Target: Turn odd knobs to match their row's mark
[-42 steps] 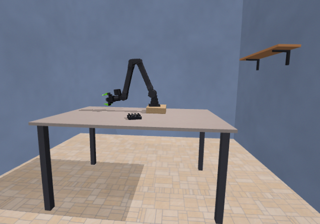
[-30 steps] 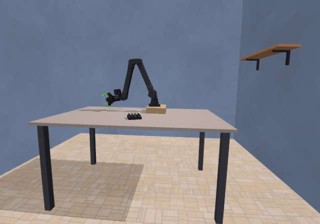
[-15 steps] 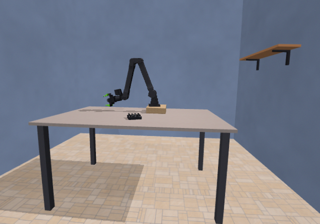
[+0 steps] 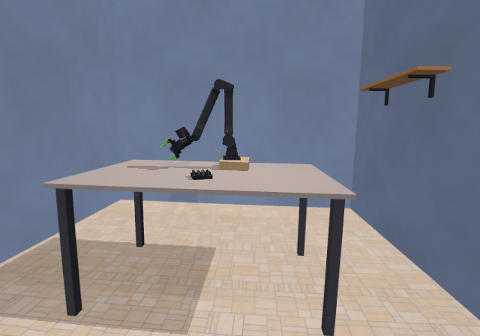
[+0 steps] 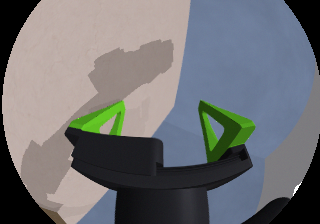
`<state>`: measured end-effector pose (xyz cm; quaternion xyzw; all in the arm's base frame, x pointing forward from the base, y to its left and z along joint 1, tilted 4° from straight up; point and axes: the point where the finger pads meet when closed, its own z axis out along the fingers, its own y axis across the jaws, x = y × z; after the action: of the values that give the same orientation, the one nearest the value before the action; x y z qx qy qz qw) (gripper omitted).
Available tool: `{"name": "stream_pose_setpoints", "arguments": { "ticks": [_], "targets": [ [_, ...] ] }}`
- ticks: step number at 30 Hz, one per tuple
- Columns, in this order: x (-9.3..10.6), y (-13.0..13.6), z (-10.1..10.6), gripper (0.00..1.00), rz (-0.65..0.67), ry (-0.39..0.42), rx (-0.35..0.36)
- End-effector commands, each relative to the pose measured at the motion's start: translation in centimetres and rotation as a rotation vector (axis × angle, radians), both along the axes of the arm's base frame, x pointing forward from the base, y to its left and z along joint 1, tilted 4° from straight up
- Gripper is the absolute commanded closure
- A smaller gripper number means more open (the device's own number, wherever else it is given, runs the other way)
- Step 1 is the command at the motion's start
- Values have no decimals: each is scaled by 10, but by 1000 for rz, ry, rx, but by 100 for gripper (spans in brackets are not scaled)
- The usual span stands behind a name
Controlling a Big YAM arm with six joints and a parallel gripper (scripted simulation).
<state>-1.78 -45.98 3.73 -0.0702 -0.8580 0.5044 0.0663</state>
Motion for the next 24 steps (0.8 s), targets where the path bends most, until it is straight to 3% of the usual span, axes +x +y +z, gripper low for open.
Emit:
{"name": "stream_pose_setpoints", "arguments": {
  "ticks": [1,2,6,9,11,21,22,24],
  "targets": [
    [24,-2,23,0,15,-36,16],
    [32,13,16,0,26,-35,62],
    [63,22,26,0,60,-48,125],
    [69,22,29,0,66,-50,133],
    [95,40,29,0,97,-59,209],
    [167,94,28,0,186,-82,426],
    [180,106,18,0,200,-77,490],
    [195,120,16,0,216,-76,544]
  ]
}}
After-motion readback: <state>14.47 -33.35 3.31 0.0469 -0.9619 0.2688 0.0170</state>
